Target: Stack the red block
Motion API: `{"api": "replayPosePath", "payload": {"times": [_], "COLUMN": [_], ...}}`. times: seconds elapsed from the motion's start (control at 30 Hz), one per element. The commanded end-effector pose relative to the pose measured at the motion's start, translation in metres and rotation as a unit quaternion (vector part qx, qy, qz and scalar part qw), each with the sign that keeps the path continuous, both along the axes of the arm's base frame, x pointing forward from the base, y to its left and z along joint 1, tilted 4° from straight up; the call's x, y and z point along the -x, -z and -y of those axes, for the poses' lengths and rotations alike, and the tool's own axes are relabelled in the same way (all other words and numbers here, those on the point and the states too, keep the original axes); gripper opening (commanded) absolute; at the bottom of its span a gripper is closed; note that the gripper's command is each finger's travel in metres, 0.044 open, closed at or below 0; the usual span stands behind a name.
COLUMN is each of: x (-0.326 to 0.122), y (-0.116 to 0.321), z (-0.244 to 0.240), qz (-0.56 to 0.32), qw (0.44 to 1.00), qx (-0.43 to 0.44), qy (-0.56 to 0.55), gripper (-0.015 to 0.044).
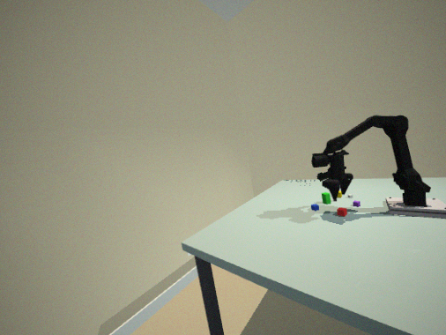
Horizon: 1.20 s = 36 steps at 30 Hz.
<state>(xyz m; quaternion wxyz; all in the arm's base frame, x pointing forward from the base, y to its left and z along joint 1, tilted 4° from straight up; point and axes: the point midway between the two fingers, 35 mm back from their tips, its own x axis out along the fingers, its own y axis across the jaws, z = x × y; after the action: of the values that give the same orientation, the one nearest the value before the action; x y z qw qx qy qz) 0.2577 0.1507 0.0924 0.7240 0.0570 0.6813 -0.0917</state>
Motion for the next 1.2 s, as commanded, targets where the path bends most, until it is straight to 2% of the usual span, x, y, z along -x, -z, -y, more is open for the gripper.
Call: {"api": "replayPosePath", "payload": {"times": [0.0, 0.13, 1.17], "x": [0.001, 0.002, 0.002], "y": [0.020, 0.042, 0.083], "z": [0.001, 0.003, 0.005], "qz": [-0.009, -0.009, -0.009], "qw": [1.000, 1.000, 1.000], "qx": [0.002, 0.002, 0.002], "qy": [0.000, 0.000, 0.000], "gripper": [0.0440, 0.0440, 0.0440]}}
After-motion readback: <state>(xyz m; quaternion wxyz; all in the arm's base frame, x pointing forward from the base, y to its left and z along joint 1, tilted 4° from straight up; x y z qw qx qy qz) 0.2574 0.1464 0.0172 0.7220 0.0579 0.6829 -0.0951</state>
